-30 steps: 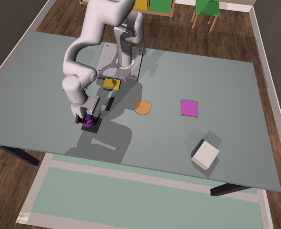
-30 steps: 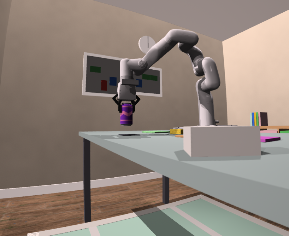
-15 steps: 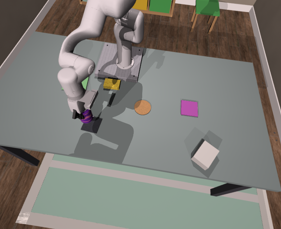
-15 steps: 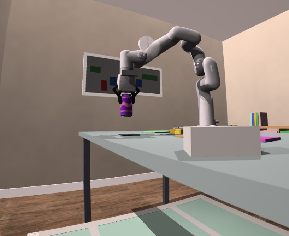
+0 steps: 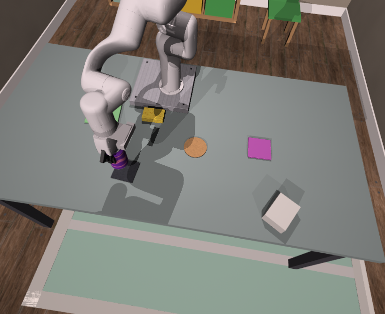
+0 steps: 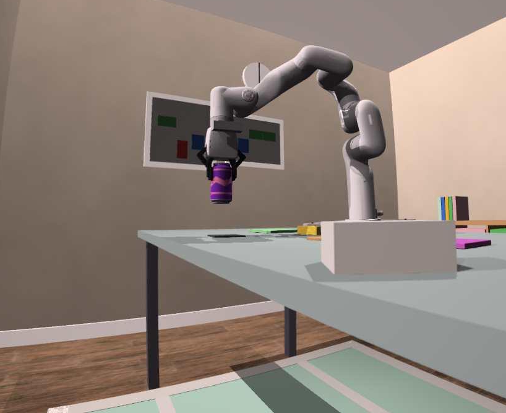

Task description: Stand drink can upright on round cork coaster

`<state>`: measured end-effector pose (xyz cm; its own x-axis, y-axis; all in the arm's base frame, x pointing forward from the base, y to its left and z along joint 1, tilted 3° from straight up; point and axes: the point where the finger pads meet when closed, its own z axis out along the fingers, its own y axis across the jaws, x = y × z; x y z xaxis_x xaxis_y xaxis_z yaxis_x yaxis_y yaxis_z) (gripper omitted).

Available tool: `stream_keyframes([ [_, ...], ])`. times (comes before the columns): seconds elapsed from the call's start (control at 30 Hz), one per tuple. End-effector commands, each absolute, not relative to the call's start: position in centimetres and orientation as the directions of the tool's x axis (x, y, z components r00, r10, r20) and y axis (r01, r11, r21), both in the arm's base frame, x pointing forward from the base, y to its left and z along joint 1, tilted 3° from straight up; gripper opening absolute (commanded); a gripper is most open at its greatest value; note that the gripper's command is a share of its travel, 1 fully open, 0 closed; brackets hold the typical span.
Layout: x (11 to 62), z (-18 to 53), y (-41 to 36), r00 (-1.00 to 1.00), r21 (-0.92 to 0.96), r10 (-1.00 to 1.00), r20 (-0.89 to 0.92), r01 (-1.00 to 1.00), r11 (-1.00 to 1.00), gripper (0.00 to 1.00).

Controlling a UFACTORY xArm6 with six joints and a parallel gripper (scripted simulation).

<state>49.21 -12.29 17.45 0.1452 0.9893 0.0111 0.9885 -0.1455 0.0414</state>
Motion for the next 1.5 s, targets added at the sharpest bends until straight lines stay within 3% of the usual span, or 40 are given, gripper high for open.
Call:
stream_keyframes([
  [0.0, 49.3, 17.7, -11.9, 0.145, 0.046, 0.989, 0.011, 0.988, -0.145, 0.00],
  [0.97, 47.1, 18.2, -3.3, 0.145, 0.044, 0.989, 0.010, 0.988, -0.145, 0.00],
  [1.47, 43.2, 18.4, 4.5, 0.145, 0.043, 0.989, 0.010, 0.988, -0.145, 0.00],
])
